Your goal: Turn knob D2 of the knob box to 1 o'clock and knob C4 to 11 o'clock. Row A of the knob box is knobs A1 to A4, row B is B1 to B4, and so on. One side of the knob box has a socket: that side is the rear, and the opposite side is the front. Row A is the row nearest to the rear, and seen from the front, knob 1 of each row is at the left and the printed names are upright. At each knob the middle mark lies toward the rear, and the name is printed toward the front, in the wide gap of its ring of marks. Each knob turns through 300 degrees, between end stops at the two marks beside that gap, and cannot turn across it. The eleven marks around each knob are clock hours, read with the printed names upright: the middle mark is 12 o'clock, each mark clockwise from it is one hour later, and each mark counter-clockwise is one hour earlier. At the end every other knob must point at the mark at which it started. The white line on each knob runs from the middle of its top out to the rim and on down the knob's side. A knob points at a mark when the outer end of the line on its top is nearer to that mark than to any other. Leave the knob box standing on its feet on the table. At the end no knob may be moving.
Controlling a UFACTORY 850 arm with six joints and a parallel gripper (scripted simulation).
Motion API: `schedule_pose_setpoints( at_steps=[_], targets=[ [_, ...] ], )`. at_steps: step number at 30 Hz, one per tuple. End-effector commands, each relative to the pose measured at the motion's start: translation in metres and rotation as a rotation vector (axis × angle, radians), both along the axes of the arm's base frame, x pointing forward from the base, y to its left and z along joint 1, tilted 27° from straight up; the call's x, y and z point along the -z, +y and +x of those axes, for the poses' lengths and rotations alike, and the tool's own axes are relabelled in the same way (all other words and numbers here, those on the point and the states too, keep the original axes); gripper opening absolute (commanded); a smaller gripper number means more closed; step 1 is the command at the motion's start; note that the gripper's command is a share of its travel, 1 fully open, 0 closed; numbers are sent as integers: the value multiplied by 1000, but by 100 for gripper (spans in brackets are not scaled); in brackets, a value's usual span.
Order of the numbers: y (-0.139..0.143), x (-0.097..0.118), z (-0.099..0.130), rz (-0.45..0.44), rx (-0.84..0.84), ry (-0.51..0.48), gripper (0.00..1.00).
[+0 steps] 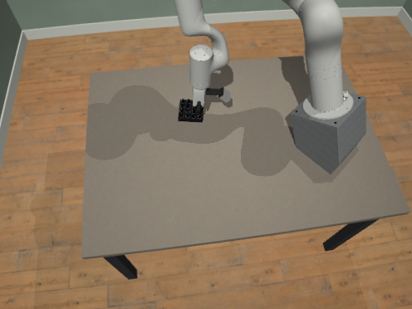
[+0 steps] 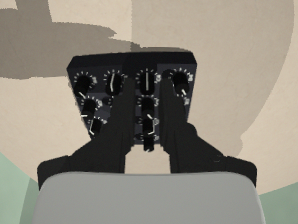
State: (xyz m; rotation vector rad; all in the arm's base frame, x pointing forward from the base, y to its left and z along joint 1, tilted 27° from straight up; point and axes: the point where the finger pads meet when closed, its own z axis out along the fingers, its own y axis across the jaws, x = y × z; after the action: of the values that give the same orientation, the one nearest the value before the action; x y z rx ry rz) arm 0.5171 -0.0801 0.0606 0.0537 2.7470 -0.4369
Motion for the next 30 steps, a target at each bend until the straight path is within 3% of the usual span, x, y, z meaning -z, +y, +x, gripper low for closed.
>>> schedule_pose_setpoints(
  at_steps=[1,30],
  targets=[
    [0,0,0,0,0,-1,19],
    [-4,10,4,0,0,-1,19]
  ],
)
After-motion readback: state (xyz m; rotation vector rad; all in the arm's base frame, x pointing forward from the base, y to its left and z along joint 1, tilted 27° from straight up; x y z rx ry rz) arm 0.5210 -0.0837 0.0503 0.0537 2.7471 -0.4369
